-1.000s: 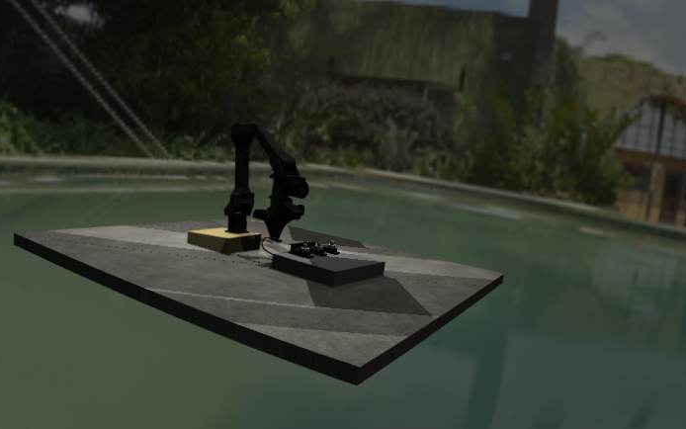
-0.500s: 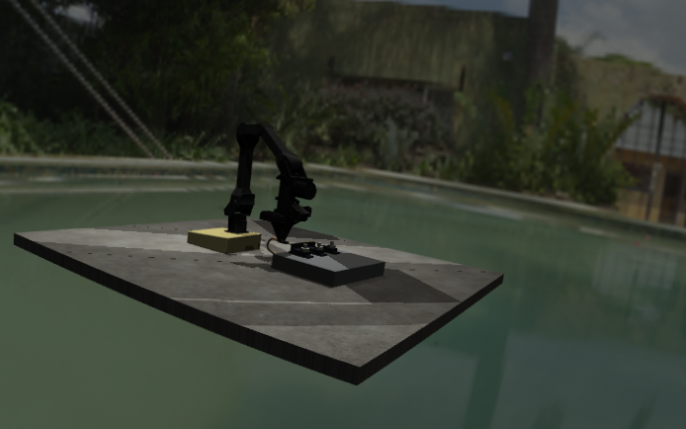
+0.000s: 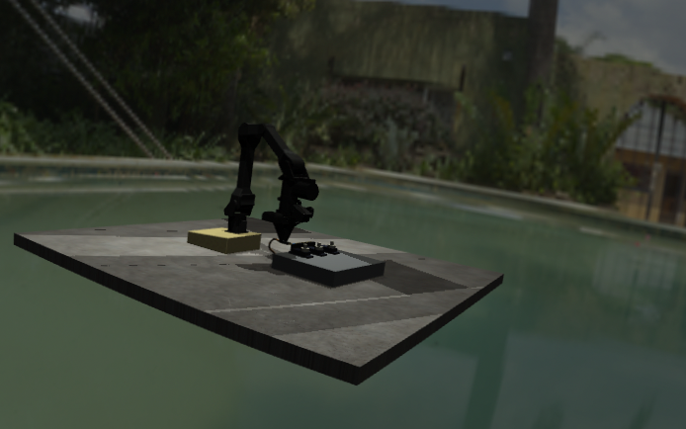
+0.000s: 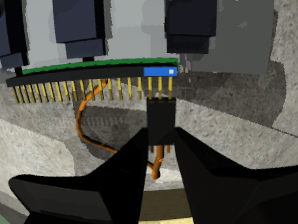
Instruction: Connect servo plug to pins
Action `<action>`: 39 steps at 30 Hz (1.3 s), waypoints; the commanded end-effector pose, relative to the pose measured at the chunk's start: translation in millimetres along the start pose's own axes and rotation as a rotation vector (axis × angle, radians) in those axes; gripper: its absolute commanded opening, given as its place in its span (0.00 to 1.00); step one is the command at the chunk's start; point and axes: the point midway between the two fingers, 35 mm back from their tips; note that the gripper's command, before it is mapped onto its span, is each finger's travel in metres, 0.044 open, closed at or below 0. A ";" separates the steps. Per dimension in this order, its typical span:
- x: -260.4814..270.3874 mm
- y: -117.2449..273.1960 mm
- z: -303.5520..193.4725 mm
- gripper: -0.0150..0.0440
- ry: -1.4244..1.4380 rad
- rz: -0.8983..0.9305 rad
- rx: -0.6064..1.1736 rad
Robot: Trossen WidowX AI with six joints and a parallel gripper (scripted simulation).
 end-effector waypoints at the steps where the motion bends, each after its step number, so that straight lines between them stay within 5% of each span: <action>1: -1.9 2.7 4.9 0.25 -0.004 -0.006 -0.008; 26: -4.5 3.5 19.2 0.25 -0.004 -0.006 -0.009; 34: -2.3 -1.5 15.4 0.61 -0.004 -0.006 -0.009; 39: -2.7 29.2 17.0 0.83 -0.004 -0.006 -0.009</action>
Point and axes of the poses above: the point midway between the two fingers, 35 mm back from their tips, its own y axis back along the fingers, its own x axis across the jaws, z = x × y, and after that the axes turned 12 degrees about y, right-handed
